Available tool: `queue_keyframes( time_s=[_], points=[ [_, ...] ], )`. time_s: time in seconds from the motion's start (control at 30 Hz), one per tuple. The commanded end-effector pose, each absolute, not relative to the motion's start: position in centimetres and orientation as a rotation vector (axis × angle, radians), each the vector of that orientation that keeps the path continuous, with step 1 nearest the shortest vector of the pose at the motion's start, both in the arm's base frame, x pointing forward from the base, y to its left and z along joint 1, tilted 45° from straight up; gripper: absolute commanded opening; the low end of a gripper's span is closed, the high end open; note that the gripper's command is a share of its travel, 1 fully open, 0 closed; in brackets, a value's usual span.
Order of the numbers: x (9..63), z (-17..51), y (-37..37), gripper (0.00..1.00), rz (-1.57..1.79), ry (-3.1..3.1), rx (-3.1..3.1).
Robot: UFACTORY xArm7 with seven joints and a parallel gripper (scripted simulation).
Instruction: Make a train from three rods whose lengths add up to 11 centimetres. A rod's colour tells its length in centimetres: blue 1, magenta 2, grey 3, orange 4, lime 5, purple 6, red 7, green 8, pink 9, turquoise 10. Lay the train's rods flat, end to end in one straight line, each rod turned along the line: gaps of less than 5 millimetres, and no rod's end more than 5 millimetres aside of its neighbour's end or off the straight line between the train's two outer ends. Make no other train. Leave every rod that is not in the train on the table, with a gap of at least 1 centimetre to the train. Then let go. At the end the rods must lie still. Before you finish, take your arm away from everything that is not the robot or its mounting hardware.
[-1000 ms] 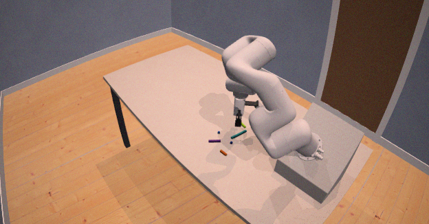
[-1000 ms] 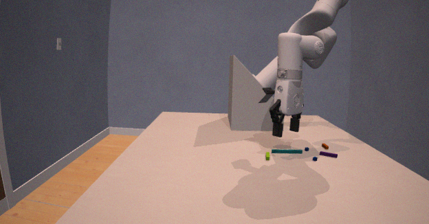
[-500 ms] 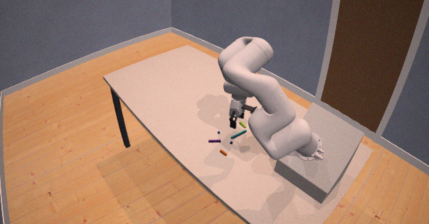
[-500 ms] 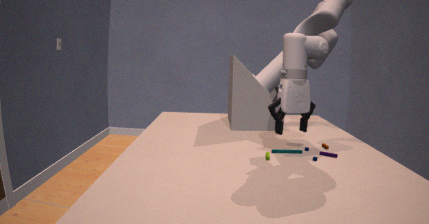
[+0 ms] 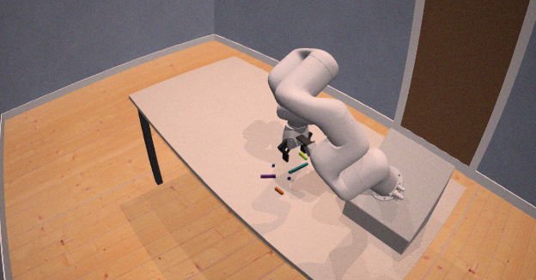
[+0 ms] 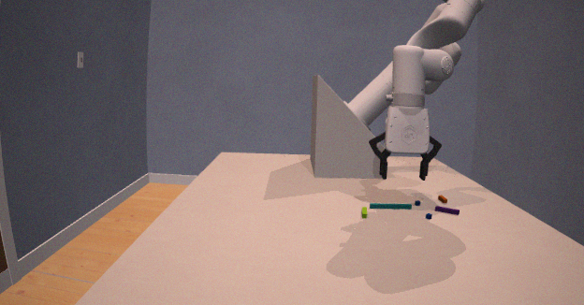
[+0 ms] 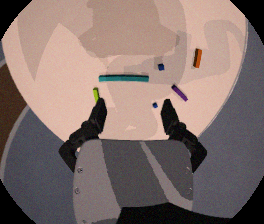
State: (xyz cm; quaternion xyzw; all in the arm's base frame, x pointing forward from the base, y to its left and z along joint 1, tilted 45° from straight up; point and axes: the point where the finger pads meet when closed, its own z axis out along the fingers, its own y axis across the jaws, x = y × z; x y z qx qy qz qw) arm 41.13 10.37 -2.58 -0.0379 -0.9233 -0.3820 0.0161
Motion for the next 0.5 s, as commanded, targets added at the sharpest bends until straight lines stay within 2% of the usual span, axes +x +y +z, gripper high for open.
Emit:
queue_keyframes(
  time_s=[0.0, 0.47],
  points=[
    [40.9, -2.0, 10.7, 1.00, -1.140, -2.797, -0.347],
    [39.8, -0.7, 11.8, 1.00, -1.042, -2.555, -0.864]
  ],
)
